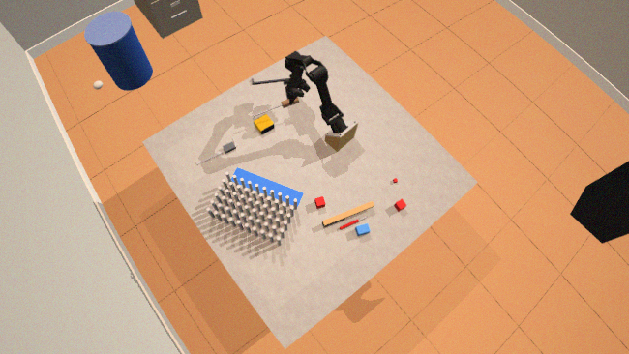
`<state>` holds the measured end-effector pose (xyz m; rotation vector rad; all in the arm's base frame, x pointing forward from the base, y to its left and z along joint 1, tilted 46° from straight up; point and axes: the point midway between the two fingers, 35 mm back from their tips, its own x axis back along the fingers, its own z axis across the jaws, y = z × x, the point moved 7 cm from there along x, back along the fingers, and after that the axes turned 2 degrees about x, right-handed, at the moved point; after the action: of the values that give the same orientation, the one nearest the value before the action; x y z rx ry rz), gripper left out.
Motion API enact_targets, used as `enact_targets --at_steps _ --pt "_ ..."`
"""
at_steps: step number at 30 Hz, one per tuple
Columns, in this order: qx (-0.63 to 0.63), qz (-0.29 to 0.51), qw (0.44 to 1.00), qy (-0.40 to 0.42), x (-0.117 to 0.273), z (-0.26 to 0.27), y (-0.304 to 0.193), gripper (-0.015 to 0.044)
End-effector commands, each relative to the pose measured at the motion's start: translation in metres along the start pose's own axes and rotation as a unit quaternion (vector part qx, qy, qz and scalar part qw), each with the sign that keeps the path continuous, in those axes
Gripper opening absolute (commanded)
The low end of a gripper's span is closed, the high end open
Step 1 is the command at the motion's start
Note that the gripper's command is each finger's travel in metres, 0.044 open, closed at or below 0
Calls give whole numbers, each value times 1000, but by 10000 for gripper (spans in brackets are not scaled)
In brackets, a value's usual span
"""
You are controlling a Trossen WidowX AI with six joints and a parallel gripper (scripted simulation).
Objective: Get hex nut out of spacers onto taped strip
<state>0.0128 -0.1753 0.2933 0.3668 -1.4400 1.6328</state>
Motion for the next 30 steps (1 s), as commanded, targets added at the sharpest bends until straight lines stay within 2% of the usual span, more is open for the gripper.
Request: enact_targets --at_steps 1,30 --pt "-6 14 1000 17 9 3 2 0" --pt "-55 76 978 187 76 13 27 0"
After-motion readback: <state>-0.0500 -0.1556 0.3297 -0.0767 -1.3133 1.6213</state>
